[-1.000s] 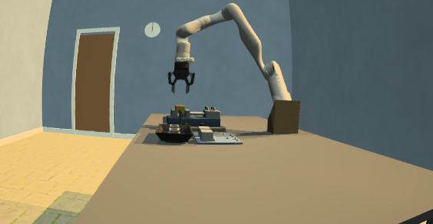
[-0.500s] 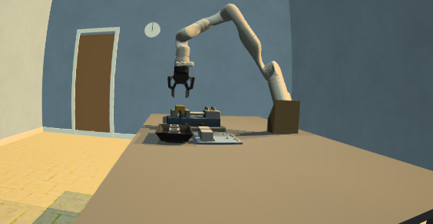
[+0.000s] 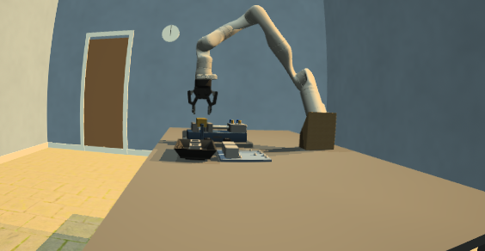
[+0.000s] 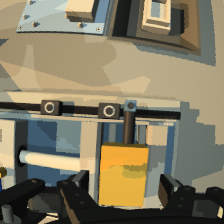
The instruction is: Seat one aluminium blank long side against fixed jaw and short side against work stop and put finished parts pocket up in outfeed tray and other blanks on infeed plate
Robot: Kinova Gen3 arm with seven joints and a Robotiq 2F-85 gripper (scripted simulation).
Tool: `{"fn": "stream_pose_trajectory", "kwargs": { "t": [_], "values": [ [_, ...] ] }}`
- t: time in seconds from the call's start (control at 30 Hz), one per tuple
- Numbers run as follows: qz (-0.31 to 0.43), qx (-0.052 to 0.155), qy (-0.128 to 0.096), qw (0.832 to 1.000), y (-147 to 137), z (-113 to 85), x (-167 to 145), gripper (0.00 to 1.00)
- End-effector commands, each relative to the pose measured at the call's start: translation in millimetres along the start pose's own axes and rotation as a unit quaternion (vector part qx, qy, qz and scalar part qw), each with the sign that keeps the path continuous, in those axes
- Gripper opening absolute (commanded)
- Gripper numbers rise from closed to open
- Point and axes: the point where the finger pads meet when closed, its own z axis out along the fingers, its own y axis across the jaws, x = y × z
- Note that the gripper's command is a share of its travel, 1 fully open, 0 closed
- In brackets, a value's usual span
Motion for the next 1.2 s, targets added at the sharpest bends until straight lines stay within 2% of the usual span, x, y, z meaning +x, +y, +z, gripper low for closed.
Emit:
{"fn": "stream_pose_trajectory", "kwargs": {
  "t": [0.0, 1.17],
  "values": [
    [0.0, 0.002, -0.001, 1.0, -0.7, 3.9, -0.5, 0.67],
    [0.0, 0.002, -0.001, 1.0, -0.7, 8.5, -0.5, 0.67]
  ]
}}
